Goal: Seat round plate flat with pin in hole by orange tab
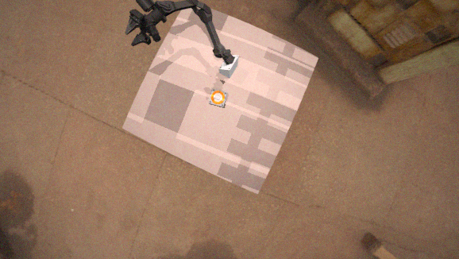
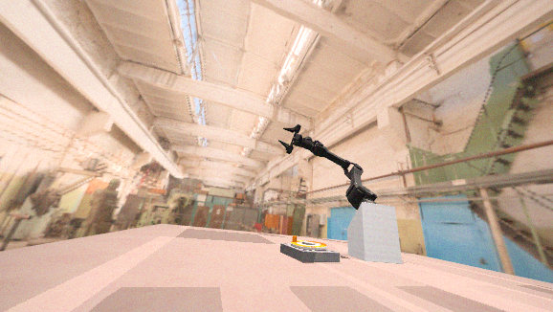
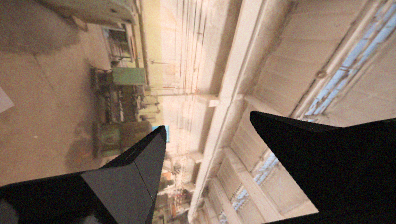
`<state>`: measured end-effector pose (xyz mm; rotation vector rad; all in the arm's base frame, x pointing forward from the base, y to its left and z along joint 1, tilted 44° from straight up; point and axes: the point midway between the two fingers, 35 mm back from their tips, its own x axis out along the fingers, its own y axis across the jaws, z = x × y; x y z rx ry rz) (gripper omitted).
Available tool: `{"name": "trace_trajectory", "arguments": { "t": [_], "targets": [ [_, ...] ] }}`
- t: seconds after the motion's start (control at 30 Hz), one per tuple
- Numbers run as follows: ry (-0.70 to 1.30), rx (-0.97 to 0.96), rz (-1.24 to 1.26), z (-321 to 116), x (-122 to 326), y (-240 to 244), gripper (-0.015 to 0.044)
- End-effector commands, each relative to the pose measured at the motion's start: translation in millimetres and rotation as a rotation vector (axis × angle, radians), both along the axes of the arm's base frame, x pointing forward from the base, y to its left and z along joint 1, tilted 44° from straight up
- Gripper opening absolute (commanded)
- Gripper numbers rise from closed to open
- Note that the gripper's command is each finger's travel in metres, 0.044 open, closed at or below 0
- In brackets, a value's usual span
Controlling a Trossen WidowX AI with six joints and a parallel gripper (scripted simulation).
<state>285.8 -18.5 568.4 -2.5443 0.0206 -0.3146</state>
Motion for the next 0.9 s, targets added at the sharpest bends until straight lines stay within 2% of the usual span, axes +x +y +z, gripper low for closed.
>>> {"name": "trace_trajectory", "arguments": {
  "t": [0.0,0.1,0.3,0.47,0.57,0.77,0.87],
  "targets": [
    [0.011,0.016,0.002,-3.7,3.8,-0.1,0.0374],
    [0.168,0.242,0.006,-58.4,51.9,1.0,0.0295],
    [0.316,0.478,-0.039,-119.2,90.3,2.3,0.0137],
    [0.484,0.897,-0.244,-223.0,128.6,-6.0,0.0006],
    [0.516,1.001,-0.322,-253.5,136.0,-7.7,0.0],
    [0.551,1.326,-0.675,-364.3,143.3,-14.0,0.0],
    [0.53,1.403,-0.797,-396.3,139.2,-16.4,0.0]
  ]
}}
